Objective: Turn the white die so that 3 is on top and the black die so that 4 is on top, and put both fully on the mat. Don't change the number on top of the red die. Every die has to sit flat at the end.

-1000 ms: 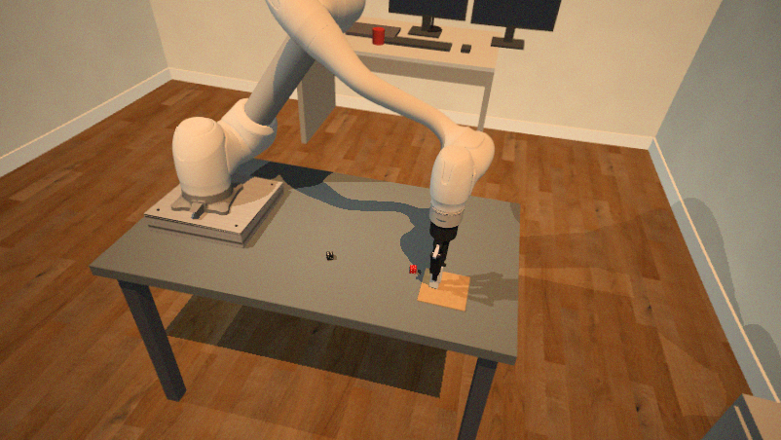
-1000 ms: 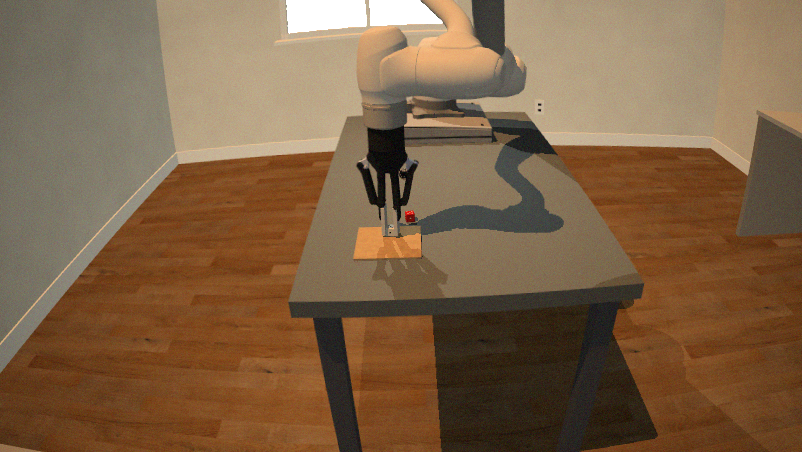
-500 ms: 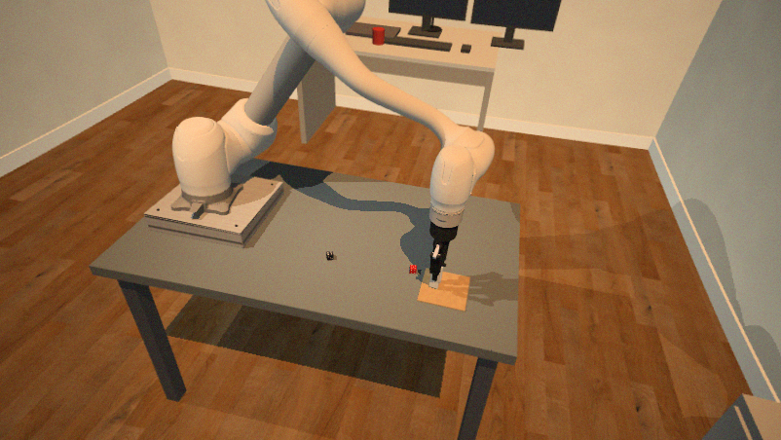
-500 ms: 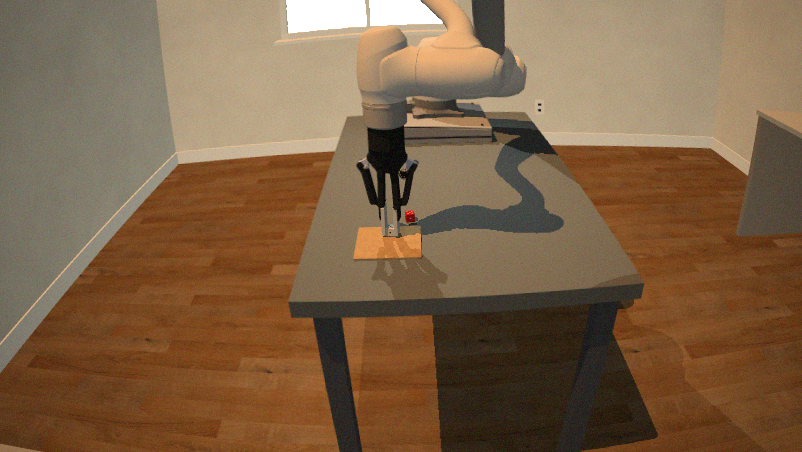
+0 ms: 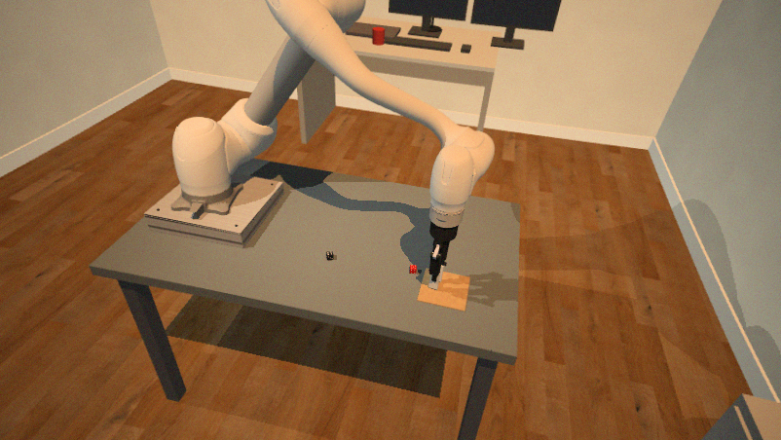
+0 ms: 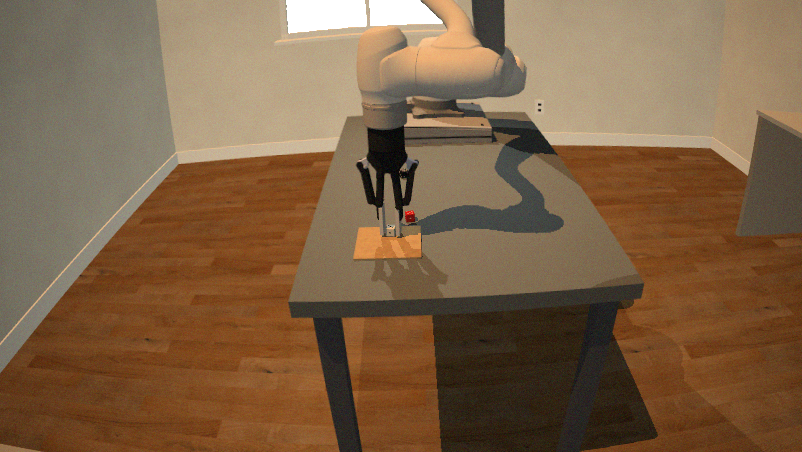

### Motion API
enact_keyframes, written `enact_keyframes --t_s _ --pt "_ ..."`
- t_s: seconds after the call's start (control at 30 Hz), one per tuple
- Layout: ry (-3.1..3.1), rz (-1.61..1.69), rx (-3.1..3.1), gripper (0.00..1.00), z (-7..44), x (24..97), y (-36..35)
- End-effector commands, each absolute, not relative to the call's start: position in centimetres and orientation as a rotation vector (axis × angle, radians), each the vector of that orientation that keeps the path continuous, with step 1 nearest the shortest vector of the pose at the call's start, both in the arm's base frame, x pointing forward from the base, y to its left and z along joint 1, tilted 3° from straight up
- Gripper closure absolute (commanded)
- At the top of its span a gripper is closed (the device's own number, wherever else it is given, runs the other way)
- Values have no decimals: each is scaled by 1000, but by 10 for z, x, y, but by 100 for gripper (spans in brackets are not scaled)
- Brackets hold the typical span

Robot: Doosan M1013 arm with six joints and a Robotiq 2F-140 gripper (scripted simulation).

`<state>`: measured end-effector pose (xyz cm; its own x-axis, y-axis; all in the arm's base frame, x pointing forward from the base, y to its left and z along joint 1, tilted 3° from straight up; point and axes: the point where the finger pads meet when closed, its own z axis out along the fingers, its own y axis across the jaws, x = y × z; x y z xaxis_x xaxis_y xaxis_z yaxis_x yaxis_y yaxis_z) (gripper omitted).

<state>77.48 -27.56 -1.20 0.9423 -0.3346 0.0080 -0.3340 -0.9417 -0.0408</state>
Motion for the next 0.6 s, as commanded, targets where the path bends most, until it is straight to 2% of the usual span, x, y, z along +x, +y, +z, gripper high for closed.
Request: enact_keyframes --t_s 0.0,0.57 --pt "532 -27 -3052 73 -11 778 -273" --pt "532 -27 -3052 71 -8 778 -273"
